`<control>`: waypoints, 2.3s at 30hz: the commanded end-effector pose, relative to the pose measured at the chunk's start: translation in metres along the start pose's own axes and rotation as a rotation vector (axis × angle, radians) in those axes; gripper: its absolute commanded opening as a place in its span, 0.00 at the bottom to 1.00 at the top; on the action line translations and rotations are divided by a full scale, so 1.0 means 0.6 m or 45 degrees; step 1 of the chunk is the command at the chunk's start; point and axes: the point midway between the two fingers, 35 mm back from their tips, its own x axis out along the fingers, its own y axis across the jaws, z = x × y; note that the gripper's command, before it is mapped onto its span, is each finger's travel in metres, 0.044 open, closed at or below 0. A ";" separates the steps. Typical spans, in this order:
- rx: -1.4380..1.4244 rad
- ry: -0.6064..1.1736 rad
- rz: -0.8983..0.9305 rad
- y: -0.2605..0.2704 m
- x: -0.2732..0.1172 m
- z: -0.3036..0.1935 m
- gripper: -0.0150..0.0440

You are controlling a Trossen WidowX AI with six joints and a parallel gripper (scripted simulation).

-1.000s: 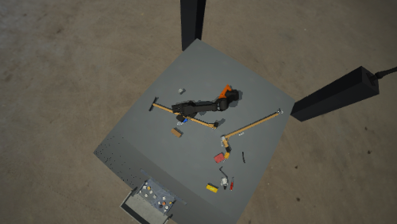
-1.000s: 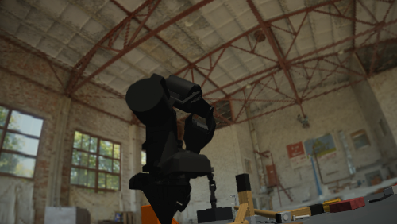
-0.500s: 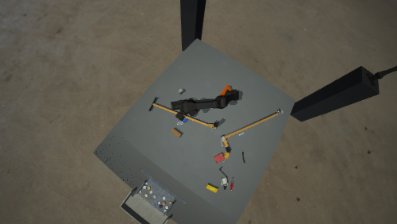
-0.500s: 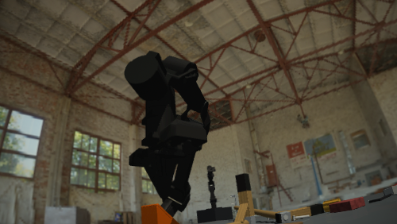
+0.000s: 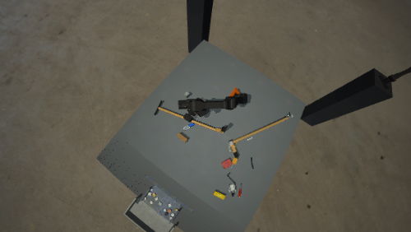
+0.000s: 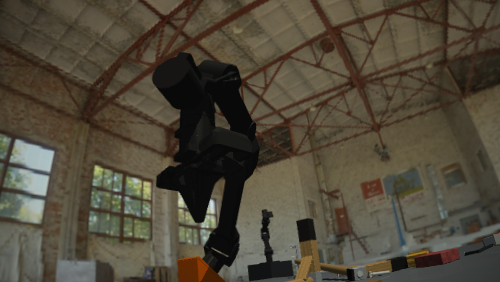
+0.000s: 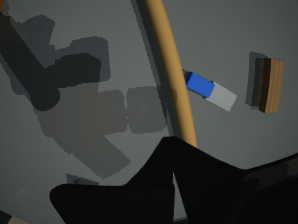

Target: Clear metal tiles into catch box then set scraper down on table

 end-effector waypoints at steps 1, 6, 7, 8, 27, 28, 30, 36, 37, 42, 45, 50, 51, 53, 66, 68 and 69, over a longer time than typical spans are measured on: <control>-0.060 0.028 -0.020 0.019 -0.033 -0.002 0.25; -0.157 0.052 -0.034 0.047 -0.065 -0.001 0.25; -0.166 0.054 -0.035 0.050 -0.068 -0.001 0.25; -0.169 0.055 -0.035 0.050 -0.070 -0.001 0.25; -0.192 0.038 -0.027 0.040 -0.004 -0.008 0.25; -0.194 0.037 -0.026 0.039 0.000 -0.009 0.25; -0.196 0.035 -0.025 0.038 0.009 -0.009 0.25; -0.204 0.028 -0.022 0.037 0.033 -0.010 0.25; -0.206 0.027 -0.021 0.037 0.037 -0.010 0.25; -0.212 0.021 -0.018 0.036 0.058 -0.010 0.25; -0.216 0.018 -0.016 0.036 0.070 -0.010 0.25; -0.223 0.012 -0.013 0.037 0.090 -0.009 0.25; -0.224 0.010 -0.013 0.037 0.094 -0.008 0.25; -0.227 0.008 -0.011 0.037 0.102 -0.008 0.25; -0.244 -0.009 -0.002 0.043 0.155 -0.003 0.25; -0.246 -0.011 -0.001 0.045 0.163 -0.002 0.25; -0.247 -0.013 0.000 0.046 0.167 -0.001 0.25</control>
